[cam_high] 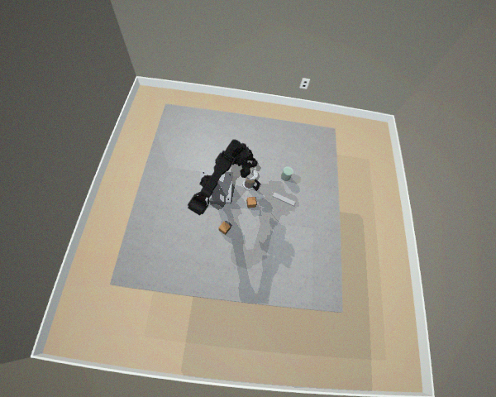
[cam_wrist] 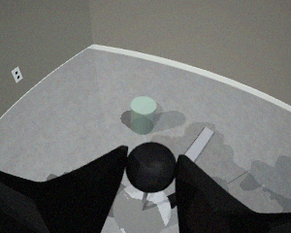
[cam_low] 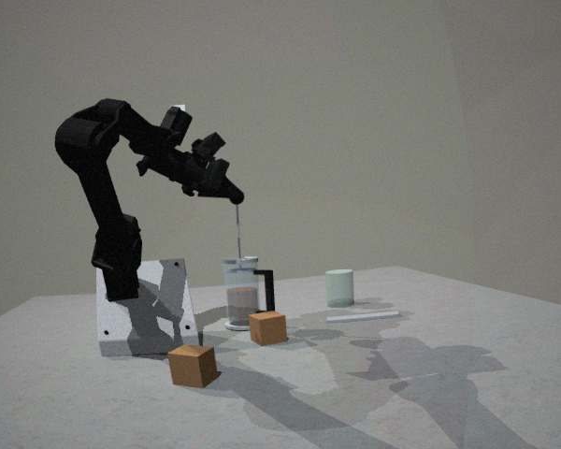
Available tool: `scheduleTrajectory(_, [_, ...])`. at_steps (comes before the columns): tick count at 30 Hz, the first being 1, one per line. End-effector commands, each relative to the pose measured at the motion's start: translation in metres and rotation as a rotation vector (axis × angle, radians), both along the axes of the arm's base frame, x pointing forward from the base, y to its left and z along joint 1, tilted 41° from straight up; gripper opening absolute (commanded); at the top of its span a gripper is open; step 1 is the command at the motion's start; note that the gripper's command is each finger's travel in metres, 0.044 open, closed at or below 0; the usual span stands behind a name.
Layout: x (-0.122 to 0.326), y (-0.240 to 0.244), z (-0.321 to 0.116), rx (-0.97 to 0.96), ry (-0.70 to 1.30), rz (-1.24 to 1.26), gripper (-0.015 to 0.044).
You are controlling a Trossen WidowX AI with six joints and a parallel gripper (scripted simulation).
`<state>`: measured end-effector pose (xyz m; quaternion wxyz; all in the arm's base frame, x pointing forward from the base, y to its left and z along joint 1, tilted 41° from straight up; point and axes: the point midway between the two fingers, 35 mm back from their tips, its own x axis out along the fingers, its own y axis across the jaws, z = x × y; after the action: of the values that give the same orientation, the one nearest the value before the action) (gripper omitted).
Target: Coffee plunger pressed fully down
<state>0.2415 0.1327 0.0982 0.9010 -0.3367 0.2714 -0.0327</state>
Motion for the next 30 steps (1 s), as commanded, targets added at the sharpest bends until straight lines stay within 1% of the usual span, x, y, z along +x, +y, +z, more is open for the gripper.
scheduleTrajectory(1, [-0.003, -0.011, -0.016, -0.018, 0.035, -0.007, 0.0120])
scheduleTrajectory(30, [0.003, -0.038, -0.056, -0.017, 0.036, -0.006, 0.0120])
